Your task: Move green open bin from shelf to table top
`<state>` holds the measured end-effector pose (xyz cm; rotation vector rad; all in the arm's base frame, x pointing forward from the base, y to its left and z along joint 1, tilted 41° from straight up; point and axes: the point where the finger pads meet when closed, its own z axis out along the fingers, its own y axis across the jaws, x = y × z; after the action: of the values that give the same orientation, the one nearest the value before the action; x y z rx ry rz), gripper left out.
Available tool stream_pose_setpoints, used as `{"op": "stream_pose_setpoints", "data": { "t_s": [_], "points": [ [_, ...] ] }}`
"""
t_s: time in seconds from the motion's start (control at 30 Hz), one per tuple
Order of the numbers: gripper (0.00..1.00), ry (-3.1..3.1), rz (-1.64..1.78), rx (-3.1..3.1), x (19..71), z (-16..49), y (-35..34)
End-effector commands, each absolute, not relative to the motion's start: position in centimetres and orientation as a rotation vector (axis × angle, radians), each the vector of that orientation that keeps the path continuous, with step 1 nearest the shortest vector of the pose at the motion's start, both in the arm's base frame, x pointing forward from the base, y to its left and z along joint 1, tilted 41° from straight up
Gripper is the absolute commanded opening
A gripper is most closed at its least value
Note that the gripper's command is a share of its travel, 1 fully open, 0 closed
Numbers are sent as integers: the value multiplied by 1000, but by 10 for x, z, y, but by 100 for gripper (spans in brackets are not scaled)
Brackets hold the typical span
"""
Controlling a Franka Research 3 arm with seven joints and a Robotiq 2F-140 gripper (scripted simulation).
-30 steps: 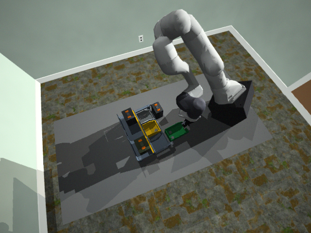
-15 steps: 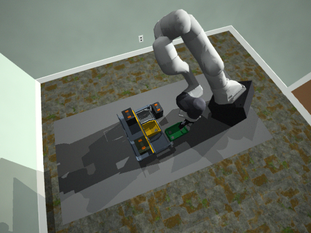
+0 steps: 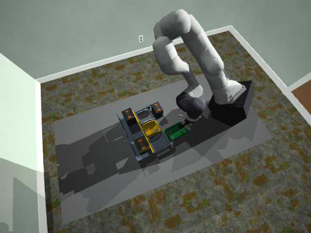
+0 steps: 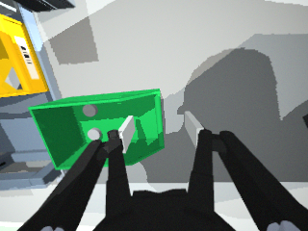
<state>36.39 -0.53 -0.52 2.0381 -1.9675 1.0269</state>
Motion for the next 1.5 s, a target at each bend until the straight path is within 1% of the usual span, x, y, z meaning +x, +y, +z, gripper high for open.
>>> {"op": "stream_pose_setpoints", "data": {
  "t_s": [0.0,1.47],
  "points": [
    [57,-1968,1027,2038,364,-5,-5],
    [57,-1968,1028,2037,361,1,-1]
  ]
}}
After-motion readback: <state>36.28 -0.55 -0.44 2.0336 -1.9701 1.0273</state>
